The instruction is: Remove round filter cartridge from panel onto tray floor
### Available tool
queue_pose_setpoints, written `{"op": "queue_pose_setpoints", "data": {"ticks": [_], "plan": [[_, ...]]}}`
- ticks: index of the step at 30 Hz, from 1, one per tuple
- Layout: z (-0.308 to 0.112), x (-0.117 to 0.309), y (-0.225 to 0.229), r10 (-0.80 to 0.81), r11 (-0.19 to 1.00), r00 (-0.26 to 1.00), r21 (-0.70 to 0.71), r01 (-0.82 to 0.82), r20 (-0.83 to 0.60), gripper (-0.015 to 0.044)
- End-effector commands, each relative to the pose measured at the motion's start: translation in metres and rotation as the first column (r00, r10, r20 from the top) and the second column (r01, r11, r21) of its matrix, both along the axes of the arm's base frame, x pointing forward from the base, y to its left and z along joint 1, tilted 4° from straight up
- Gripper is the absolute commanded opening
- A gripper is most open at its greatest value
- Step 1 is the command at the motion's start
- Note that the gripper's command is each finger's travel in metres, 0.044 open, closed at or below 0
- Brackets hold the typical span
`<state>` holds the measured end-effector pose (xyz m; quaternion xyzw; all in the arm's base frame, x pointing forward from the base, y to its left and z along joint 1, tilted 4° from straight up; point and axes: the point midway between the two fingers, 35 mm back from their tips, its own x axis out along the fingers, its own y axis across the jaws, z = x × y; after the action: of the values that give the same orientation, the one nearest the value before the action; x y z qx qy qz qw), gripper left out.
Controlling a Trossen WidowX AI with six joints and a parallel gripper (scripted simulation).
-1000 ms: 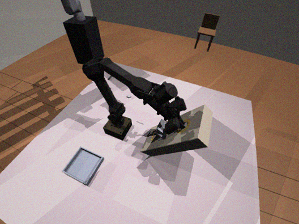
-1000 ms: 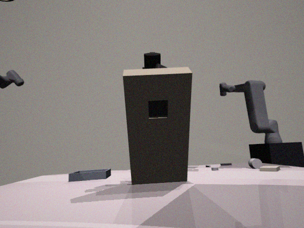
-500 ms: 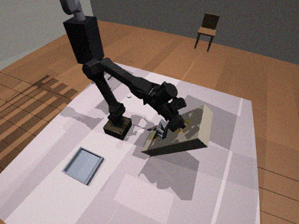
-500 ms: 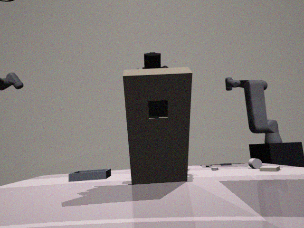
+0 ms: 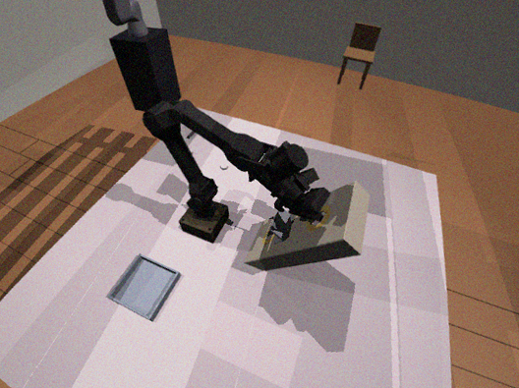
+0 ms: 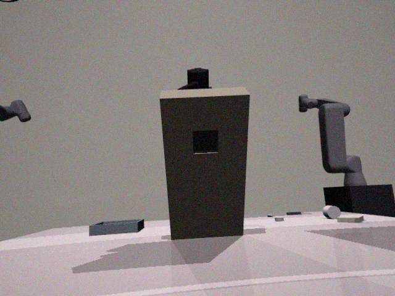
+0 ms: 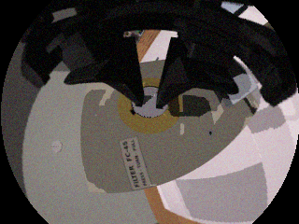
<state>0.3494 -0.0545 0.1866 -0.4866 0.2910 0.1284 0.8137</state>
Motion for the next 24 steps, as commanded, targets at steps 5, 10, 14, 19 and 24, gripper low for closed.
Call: {"op": "queue_pose_setpoints", "data": {"ticks": [5, 10, 14, 19, 24], "plan": [[-0.0015, 0.0034, -0.0017, 0.161, 0.96, 0.986, -0.227, -0.165, -0.038, 0.0], [-0.0016, 0.0035, -0.0017, 0.254, 0.897, 0.964, -0.354, -0.266, -0.08, 0.0], [-0.0016, 0.0035, -0.0017, 0.322, 0.827, 0.939, -0.447, -0.343, -0.123, 0.0], [-0.0017, 0.0036, -0.0017, 0.396, 0.717, 0.899, -0.549, -0.43, -0.187, 0.0], [-0.0017, 0.0036, -0.0017, 0.456, 0.587, 0.852, -0.633, -0.505, -0.258, 0.0]]}}
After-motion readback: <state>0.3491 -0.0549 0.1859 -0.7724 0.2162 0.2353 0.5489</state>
